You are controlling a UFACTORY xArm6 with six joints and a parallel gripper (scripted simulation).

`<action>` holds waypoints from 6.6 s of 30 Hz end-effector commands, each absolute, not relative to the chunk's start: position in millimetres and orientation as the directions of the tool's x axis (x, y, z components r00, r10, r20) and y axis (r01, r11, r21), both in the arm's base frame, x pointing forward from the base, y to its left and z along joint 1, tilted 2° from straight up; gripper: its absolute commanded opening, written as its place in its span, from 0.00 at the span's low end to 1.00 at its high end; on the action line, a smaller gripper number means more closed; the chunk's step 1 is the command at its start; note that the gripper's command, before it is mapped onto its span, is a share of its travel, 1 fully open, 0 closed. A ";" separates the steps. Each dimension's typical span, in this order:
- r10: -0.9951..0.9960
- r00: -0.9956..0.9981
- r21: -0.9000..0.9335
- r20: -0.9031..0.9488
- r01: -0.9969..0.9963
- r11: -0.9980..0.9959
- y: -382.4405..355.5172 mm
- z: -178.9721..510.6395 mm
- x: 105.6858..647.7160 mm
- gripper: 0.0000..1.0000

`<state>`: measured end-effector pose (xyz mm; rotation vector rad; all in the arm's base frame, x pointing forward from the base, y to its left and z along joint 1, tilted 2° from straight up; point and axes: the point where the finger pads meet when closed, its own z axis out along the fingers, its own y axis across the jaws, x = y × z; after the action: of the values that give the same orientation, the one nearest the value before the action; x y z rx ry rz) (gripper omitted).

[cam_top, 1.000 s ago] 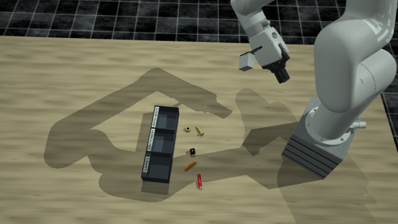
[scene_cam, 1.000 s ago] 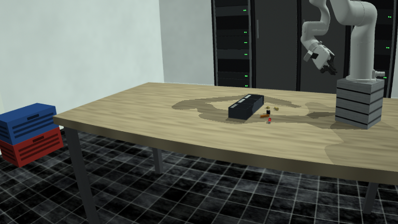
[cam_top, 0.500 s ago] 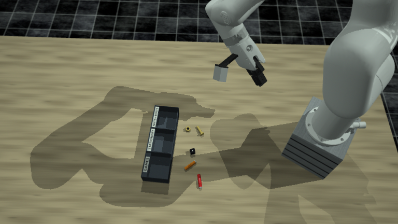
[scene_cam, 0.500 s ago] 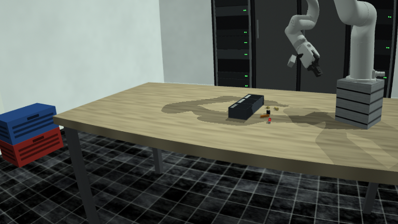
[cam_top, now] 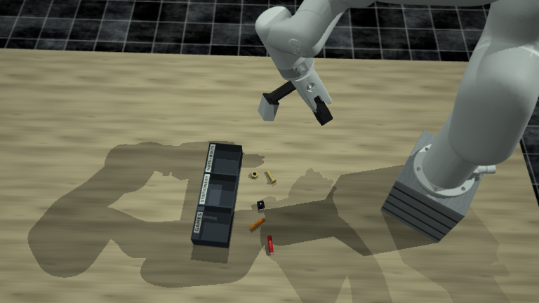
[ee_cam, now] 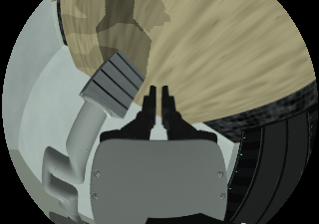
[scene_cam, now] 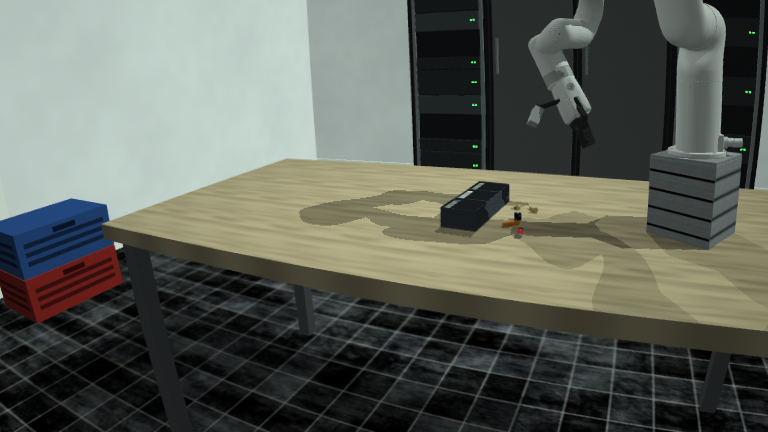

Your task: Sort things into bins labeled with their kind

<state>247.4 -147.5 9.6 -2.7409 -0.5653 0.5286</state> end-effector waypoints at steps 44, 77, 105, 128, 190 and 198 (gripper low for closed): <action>-0.044 0.998 0.022 0.039 -0.045 -0.999 -15.7 59.3 379.2 0.07; -0.136 0.990 0.019 0.041 -0.137 -0.990 -100.1 -65.0 484.5 0.07; -0.136 0.990 0.019 0.041 -0.137 -0.990 -101.3 -119.0 486.4 0.07; -0.136 0.990 0.019 0.041 -0.137 -0.990 -101.3 -119.0 486.5 0.07; -0.136 0.990 0.018 0.041 -0.137 -0.990 -55.1 -60.5 489.8 0.07; -0.136 0.990 0.018 0.041 -0.137 -0.990 -25.3 -61.0 493.5 0.07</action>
<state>490.3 -36.0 -62.4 -3.1534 0.2177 -0.0559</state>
